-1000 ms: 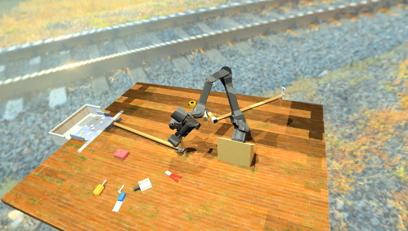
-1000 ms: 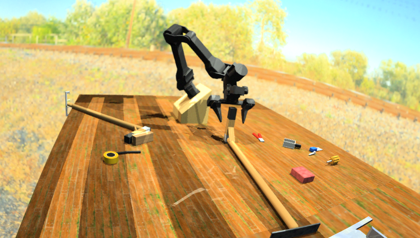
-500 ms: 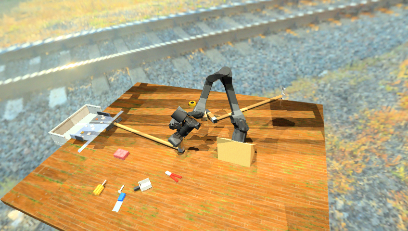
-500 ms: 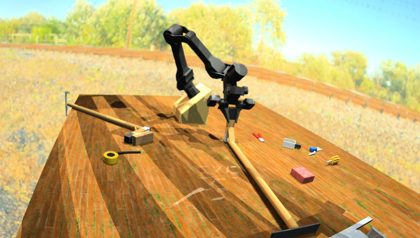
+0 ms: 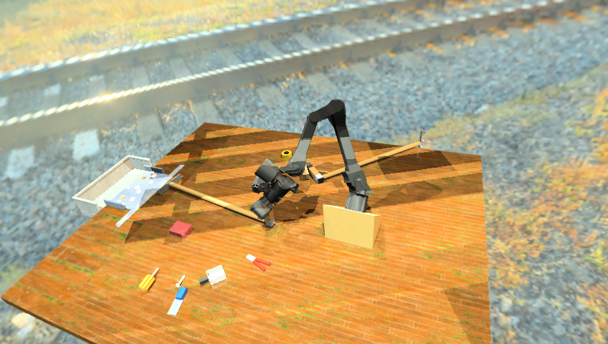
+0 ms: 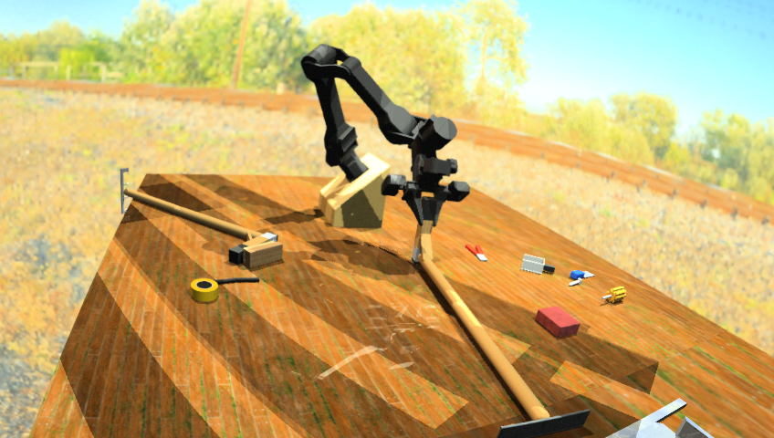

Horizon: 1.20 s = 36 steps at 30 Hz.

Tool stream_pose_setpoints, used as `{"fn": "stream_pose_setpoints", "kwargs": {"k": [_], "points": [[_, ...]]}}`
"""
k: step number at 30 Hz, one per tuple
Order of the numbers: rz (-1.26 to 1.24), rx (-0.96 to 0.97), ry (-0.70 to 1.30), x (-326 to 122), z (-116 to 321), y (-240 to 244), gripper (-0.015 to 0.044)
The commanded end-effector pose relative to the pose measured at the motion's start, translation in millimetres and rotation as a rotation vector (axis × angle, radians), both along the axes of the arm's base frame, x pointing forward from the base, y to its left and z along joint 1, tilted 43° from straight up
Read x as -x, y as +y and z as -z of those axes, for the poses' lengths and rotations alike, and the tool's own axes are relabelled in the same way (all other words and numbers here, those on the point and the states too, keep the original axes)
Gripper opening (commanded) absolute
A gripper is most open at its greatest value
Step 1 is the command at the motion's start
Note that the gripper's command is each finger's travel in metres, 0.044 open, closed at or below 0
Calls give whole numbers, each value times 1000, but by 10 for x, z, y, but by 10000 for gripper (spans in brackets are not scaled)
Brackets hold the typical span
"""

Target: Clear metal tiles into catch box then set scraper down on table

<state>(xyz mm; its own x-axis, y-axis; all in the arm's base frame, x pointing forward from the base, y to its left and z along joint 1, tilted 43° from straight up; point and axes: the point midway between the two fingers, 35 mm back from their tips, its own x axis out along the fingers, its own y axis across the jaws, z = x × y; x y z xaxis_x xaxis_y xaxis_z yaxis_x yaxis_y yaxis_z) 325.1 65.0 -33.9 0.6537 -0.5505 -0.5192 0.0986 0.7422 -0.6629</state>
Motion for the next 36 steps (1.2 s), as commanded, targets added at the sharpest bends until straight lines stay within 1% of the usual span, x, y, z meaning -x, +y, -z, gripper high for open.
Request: {"fn": "stream_pose_setpoints", "kwargs": {"k": [1, 36], "points": [[-8, -7, 0, -15, 16, 53, 0], [-86, -4, 70, -19, 291, 387, 0]]}}
